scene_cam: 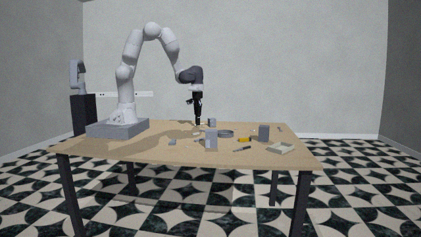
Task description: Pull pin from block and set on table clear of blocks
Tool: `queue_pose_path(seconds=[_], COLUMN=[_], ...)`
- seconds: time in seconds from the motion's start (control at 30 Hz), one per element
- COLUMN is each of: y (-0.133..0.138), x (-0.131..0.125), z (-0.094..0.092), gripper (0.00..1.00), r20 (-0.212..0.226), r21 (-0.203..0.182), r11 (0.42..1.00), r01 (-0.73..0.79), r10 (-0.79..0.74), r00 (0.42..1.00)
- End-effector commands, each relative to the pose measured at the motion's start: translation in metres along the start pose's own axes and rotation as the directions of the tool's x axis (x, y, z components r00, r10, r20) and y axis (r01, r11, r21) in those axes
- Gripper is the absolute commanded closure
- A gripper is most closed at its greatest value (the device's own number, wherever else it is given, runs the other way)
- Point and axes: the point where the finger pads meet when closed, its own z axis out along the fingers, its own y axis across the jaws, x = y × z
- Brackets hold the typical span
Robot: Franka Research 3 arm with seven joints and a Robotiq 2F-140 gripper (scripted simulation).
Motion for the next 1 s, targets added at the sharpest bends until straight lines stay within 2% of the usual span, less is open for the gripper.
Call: queue_pose_path(seconds=[0.0,0.53,0.97], y=[-0.001,-0.001,-0.002], x=[-0.004,-0.006,-0.017], z=[-0.002,-0.003,-0.013], gripper=[0.90,0.90,0.90], r20=[0.010,0.010,-0.008], r21=[0.001,0.001,0.003], r11=[1.000,1.000,1.000], r01=[0.009,0.009,0.006], r10=[-0.009,-0.009,-0.006], r00=[1.000,1.000,1.000])
